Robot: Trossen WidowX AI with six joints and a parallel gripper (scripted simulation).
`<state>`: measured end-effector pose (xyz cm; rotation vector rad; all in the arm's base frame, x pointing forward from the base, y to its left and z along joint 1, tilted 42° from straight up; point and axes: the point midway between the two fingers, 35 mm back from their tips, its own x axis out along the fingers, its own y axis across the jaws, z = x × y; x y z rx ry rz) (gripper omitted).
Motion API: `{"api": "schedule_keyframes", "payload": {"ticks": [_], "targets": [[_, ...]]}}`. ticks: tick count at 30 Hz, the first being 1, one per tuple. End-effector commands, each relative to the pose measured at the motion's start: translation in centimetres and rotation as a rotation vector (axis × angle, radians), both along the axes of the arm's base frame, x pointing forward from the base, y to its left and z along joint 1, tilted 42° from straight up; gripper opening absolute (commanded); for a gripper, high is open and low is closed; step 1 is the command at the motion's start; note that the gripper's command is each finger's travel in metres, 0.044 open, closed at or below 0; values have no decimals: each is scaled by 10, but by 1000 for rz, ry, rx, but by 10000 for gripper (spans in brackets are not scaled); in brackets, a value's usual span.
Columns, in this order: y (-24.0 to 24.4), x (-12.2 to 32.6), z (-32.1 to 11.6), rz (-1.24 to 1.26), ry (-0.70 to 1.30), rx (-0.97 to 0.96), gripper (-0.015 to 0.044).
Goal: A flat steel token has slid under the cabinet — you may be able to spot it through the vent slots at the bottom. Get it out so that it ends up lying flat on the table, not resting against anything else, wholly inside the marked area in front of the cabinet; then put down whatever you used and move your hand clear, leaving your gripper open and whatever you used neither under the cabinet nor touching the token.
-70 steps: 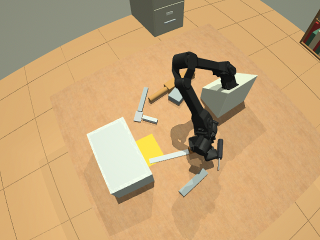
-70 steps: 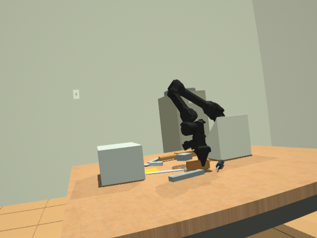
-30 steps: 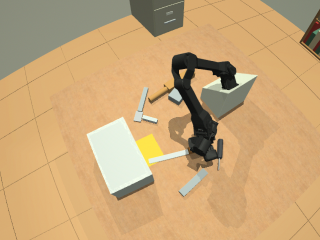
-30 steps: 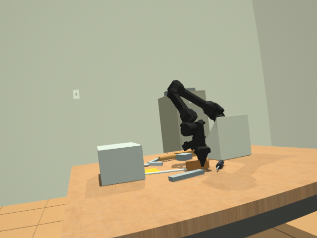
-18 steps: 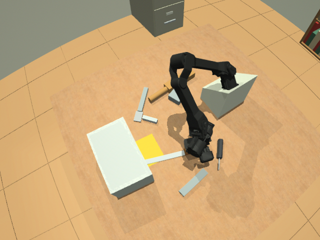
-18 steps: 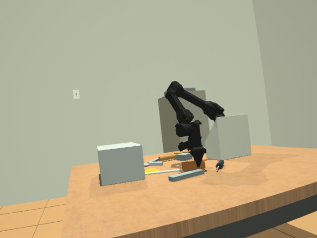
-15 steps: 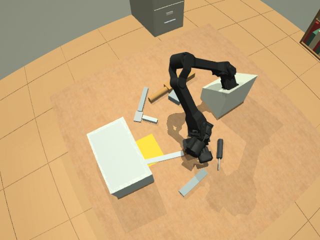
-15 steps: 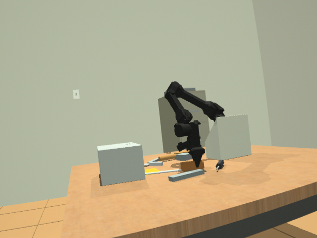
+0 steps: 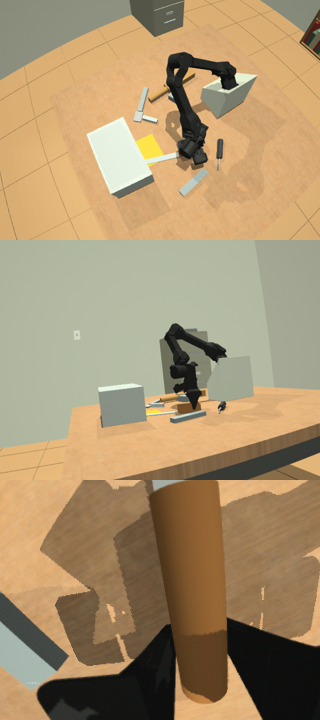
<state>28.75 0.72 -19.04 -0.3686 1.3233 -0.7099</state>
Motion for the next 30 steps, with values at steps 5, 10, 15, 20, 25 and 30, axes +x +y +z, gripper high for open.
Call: {"api": "schedule_keyframes", "payload": {"ticks": [5,10,15,20,25,30], "targets": [[-2,14,3,1,0,2,0],[-3,21,5,1,0,2,0],[-4,28,6,1,0,2,0],[-4,35,8,1,-1,2,0],[-5,42,9,1,-1,1,0],[-6,48,11,1,-1,1,0]]}}
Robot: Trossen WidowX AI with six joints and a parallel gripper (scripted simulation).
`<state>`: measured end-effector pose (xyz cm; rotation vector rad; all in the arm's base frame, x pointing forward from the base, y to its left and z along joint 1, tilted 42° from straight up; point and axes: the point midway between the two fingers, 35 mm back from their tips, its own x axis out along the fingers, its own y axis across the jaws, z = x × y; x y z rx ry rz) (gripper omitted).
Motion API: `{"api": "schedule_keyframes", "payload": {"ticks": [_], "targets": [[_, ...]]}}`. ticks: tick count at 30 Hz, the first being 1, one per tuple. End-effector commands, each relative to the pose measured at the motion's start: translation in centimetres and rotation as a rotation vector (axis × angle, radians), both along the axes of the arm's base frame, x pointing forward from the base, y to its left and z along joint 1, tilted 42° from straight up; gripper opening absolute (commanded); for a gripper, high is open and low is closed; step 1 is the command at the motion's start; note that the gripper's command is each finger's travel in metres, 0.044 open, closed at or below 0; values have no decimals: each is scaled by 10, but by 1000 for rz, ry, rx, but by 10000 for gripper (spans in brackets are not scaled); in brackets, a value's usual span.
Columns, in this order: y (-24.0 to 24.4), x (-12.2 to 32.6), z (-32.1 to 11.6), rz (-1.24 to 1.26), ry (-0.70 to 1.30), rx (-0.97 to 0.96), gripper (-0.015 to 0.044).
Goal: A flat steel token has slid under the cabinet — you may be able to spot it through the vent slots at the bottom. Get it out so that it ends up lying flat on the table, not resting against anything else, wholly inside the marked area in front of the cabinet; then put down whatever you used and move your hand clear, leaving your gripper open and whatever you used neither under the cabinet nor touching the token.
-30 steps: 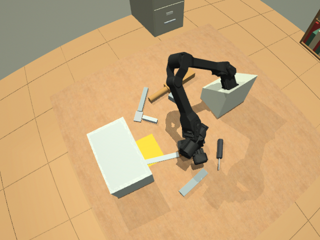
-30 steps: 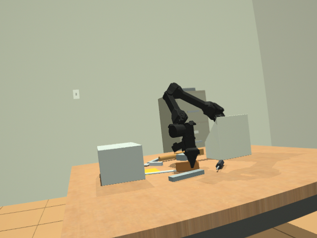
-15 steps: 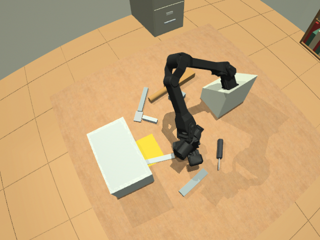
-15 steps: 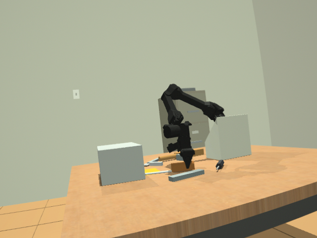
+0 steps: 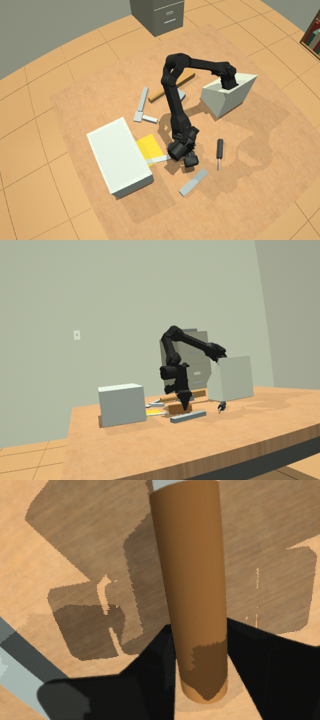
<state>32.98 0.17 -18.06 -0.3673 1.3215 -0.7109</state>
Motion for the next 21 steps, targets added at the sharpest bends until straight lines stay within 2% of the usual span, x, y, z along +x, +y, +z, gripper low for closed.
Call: {"api": "schedule_keyframes", "payload": {"ticks": [1,21], "targets": [[-1,7,1,2,1,1,0],[-4,32,7,2,0,1,0]]}}
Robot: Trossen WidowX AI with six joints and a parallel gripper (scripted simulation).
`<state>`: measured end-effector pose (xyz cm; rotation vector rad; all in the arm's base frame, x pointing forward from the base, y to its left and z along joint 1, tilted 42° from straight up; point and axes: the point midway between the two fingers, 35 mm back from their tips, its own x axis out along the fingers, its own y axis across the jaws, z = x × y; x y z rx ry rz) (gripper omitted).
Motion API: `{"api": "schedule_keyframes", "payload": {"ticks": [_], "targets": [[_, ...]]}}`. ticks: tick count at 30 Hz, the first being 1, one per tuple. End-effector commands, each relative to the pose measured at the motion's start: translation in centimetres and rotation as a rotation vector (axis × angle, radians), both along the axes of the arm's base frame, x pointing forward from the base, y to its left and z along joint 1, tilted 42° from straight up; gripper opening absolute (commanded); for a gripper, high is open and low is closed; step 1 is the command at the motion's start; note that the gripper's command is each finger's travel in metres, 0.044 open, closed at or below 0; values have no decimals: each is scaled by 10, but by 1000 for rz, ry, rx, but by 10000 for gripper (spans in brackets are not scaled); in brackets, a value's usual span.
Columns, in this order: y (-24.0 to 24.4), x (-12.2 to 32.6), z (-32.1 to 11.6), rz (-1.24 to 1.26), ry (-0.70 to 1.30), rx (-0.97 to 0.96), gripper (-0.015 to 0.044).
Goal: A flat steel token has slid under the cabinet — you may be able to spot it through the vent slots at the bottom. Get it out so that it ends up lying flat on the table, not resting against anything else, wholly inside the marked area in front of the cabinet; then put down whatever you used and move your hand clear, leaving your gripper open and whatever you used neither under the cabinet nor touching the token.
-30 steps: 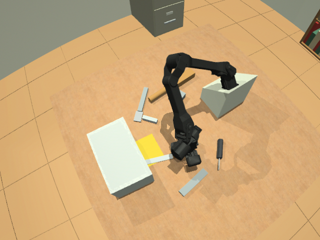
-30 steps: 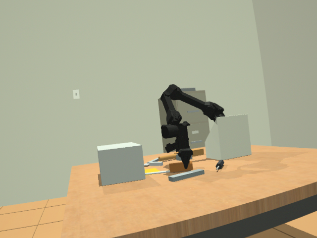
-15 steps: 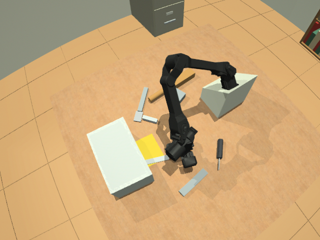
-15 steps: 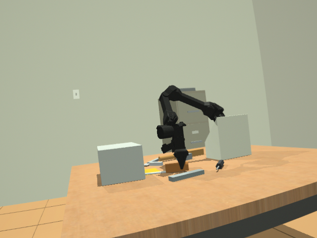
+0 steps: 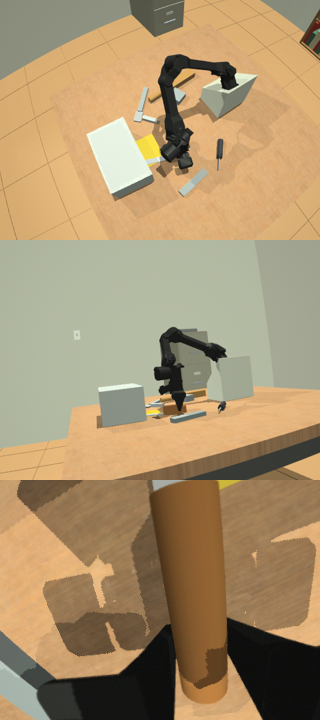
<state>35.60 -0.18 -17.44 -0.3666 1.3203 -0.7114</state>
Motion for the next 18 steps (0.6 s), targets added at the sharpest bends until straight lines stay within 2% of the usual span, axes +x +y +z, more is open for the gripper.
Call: {"api": "schedule_keyframes", "payload": {"ticks": [1,18], "targets": [[-1,7,1,2,1,1,0],[-4,26,6,2,0,1,0]]}}
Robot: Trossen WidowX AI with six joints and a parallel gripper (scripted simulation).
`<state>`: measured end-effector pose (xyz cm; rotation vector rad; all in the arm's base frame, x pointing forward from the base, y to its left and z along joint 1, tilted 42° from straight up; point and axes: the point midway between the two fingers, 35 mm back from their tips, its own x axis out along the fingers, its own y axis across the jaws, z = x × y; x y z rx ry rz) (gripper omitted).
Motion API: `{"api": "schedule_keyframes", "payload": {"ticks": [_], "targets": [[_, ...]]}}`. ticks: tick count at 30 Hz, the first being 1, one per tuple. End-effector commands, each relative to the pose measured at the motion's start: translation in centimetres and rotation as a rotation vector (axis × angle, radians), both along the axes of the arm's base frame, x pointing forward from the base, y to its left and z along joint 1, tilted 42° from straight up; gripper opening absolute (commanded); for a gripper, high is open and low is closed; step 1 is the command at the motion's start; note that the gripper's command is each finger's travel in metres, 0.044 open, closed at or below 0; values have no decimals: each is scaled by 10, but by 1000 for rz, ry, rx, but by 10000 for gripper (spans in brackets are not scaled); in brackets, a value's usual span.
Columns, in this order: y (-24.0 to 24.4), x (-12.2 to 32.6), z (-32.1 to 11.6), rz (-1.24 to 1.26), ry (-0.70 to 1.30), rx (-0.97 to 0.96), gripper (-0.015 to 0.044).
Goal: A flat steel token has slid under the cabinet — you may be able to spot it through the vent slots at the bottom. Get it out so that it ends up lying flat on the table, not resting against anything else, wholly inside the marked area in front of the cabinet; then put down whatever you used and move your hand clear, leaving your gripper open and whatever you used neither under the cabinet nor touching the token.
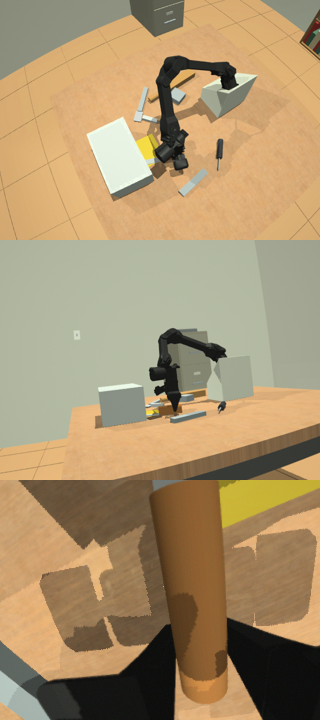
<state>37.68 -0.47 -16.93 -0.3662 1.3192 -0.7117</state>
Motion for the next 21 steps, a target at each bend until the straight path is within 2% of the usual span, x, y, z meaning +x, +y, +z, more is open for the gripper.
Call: {"api": "schedule_keyframes", "payload": {"ticks": [1,21], "targets": [[-1,6,1,3,1,1,0],[-4,27,7,3,0,1,0]]}}
